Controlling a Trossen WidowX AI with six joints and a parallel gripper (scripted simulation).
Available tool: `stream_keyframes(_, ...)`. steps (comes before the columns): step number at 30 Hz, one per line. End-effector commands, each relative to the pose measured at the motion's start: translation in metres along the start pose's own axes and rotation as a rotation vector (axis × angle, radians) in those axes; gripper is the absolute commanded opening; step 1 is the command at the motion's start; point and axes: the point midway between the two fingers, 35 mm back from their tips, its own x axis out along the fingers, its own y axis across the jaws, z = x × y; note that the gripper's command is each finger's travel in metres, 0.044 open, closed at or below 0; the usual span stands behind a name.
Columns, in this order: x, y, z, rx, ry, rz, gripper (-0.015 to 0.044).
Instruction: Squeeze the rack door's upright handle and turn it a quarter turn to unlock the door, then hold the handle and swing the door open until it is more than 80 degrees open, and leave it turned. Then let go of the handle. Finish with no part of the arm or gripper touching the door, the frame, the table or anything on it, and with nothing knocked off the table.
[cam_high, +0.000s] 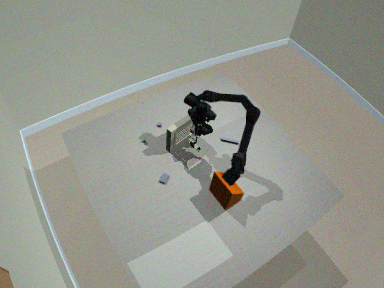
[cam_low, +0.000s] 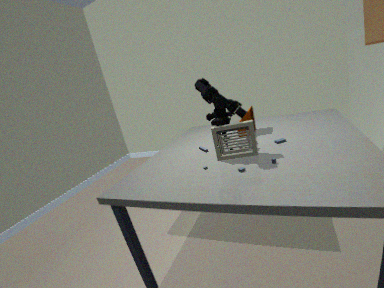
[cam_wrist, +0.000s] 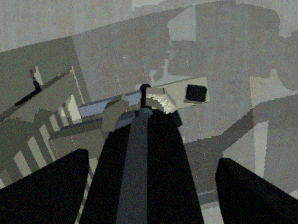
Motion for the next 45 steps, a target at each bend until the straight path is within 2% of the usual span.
stream_keyframes(1,0.0019,0.0038,0.0001,-0.089,0.000,0.009,0.0282)
stream_keyframes(45,0.0018,0.0038,0.0002,-2.269,-0.010,0.005,0.0282)
